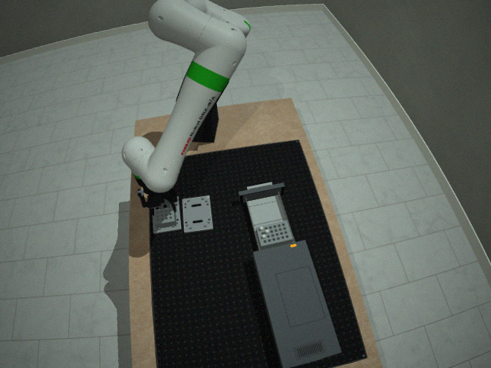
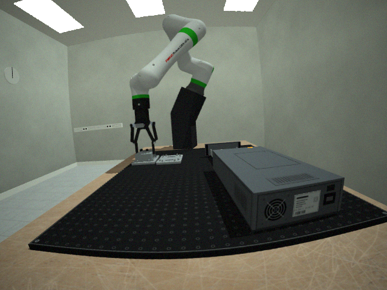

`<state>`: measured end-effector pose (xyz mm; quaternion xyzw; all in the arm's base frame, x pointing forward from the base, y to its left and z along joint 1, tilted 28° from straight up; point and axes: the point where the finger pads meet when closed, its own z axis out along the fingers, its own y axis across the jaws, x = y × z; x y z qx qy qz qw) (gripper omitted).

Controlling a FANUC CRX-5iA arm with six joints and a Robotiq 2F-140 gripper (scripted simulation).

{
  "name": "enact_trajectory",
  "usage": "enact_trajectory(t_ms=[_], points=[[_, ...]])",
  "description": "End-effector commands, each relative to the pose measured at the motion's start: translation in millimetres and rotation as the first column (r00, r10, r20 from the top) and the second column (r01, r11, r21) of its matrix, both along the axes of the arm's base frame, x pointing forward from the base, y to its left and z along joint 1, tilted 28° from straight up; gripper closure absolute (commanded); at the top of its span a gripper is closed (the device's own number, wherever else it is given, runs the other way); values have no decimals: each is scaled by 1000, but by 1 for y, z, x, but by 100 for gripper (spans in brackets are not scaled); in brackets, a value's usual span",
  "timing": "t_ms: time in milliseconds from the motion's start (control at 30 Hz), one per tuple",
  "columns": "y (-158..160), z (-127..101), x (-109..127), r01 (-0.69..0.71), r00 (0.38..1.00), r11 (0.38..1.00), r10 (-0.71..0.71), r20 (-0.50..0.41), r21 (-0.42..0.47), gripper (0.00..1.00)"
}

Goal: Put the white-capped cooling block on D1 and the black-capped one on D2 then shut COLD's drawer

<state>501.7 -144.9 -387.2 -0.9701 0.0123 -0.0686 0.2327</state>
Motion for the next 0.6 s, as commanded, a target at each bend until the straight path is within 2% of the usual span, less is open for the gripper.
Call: enact_trajectory(t_ms=[0,133,567], points=[[-1,1,1,0,1000,1000,0,1,-1,89],[-1,1,1,0,1000,1000,0,1,-1,86],[-1,1,1,0,1000,1000,0,1,-1,66]])
